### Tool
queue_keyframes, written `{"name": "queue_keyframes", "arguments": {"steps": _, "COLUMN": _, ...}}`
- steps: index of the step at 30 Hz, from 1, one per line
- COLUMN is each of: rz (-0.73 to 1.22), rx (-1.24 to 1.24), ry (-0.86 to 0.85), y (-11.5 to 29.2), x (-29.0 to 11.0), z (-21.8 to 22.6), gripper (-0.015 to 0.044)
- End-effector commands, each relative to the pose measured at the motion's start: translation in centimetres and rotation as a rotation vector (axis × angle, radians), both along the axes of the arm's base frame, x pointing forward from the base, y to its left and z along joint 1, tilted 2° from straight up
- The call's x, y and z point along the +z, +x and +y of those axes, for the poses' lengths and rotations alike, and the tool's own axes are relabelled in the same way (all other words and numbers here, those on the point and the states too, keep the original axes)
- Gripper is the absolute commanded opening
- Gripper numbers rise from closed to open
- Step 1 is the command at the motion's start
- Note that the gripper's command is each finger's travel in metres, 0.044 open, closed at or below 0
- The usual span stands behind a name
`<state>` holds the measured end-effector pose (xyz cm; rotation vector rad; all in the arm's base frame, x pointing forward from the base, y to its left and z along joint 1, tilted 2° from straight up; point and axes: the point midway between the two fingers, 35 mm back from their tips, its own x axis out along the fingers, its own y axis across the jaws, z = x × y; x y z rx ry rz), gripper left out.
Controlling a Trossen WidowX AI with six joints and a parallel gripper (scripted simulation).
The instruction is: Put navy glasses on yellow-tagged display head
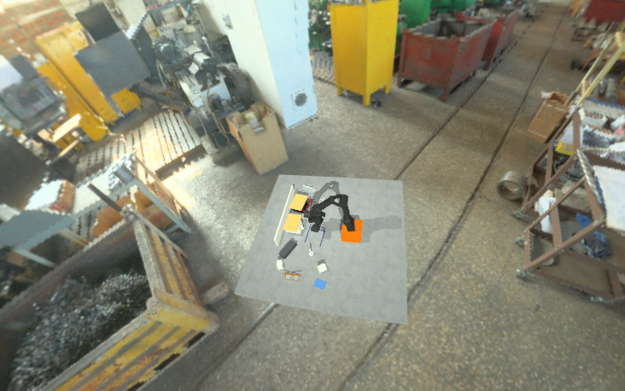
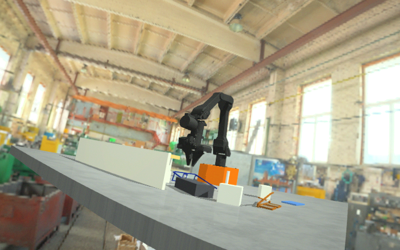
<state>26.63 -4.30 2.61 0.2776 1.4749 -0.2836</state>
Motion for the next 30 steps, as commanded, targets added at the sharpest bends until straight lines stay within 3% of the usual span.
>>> {"name": "queue_keyframes", "arguments": {"steps": 1, "rz": 0.007, "rx": -0.002, "ry": 0.001, "y": -0.1, "x": -0.2, "z": 0.0, "gripper": 0.02}}
{"name": "queue_keyframes", "arguments": {"steps": 9, "rz": 0.014, "rx": 0.008, "ry": 0.007, "y": -0.1, "x": 0.1, "z": 0.5, "gripper": 0.02}}
{"name": "queue_keyframes", "arguments": {"steps": 12, "rz": 0.014, "rx": 0.008, "ry": 0.007, "y": -0.1, "x": 0.1, "z": 0.5, "gripper": 0.014}}
{"name": "queue_keyframes", "arguments": {"steps": 30, "rz": 0.014, "rx": 0.008, "ry": 0.007, "y": 0.1, "x": -1.6, "z": 0.5, "gripper": 0.014}}
